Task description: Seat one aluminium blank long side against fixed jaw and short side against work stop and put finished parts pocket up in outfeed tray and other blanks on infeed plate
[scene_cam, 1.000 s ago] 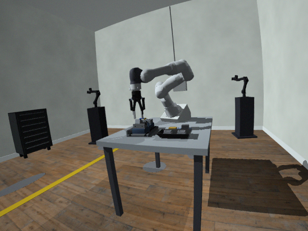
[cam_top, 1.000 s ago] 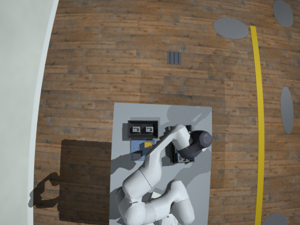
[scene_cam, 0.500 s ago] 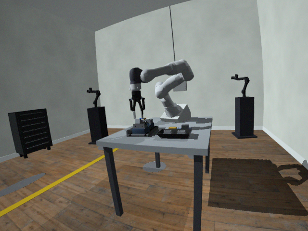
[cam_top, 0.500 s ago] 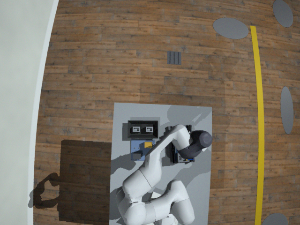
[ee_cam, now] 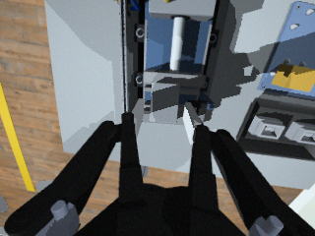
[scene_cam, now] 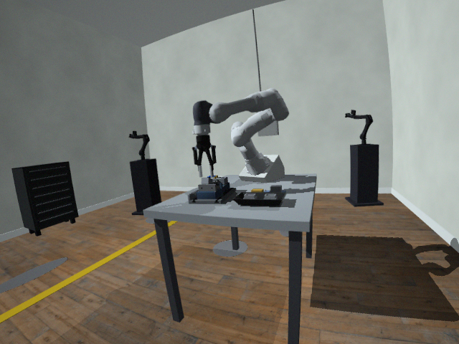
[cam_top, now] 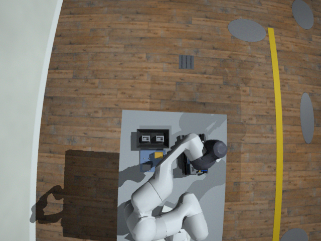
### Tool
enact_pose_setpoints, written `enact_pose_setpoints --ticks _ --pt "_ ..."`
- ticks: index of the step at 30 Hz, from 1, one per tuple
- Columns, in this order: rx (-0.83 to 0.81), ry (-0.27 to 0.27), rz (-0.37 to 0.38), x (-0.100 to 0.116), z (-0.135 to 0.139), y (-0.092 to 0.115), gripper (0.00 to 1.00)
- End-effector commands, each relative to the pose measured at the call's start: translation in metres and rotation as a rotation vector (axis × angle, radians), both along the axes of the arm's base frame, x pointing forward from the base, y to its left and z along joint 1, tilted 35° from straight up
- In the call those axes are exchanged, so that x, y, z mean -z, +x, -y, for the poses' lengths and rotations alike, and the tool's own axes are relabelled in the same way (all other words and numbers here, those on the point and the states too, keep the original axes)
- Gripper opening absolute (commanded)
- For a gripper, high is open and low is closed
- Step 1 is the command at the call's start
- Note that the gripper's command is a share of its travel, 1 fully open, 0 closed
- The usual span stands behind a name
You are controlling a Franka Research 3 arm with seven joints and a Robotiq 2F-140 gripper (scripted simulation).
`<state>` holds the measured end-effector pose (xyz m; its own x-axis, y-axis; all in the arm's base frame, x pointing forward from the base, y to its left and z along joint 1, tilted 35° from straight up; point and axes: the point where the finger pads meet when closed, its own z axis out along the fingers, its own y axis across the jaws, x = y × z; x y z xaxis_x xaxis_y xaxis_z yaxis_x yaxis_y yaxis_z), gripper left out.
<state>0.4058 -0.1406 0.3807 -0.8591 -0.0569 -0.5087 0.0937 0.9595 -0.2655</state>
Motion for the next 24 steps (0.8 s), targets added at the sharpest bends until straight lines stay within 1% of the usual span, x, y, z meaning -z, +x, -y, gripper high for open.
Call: enact_pose_setpoints --ticks 1,24 --pt "-0.004 0.0 0.001 0.0009 0.0 0.0006 0.4" --pt "-0.004 0.0 0.001 0.0051 0.0014 0.0032 0.4"
